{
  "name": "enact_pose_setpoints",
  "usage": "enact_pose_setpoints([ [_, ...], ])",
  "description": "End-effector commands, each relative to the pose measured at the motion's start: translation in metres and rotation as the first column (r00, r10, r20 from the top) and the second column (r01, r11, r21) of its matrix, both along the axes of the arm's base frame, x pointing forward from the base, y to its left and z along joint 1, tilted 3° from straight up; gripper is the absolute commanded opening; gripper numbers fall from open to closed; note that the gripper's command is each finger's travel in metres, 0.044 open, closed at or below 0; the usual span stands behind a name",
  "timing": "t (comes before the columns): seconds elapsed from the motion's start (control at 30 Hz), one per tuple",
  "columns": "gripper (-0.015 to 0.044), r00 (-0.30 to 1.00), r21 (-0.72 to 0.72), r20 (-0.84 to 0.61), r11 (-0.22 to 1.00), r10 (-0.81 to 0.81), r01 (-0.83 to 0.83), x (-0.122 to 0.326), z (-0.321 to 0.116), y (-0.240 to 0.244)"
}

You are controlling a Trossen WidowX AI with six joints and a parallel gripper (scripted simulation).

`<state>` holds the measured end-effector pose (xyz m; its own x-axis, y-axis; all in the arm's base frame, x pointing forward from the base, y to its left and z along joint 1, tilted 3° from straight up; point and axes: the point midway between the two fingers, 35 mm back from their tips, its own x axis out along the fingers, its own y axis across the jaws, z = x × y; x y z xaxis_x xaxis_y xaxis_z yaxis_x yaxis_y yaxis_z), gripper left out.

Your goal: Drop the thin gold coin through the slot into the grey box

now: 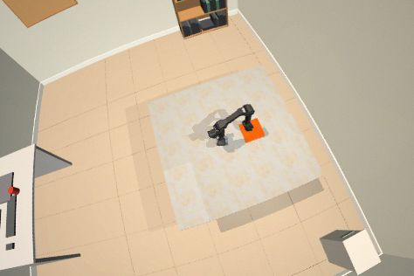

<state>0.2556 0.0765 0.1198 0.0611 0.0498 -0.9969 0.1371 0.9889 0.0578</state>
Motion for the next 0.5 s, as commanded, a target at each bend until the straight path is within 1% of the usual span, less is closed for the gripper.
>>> enact_pose_setpoints([
  [0.0,0.0213,1.000,0.000,0.000,1.000,0.000,0.000,0.000,0.002,0.000],
  [0.23,0.0397,1.000,0.000,0.000,1.000,0.000,0.000,-0.001,0.020,-0.001],
  [0.3,0.0440,1.000,0.000,-0.002,1.000,0.000,0.000,-0.003,0.034,-0.002],
  [0.37,0.0440,1.000,-0.001,-0.004,1.000,-0.001,0.001,-0.006,0.054,-0.003],
  [0.47,0.0440,1.000,-0.001,-0.005,1.000,-0.001,0.001,-0.008,0.061,-0.004],
])
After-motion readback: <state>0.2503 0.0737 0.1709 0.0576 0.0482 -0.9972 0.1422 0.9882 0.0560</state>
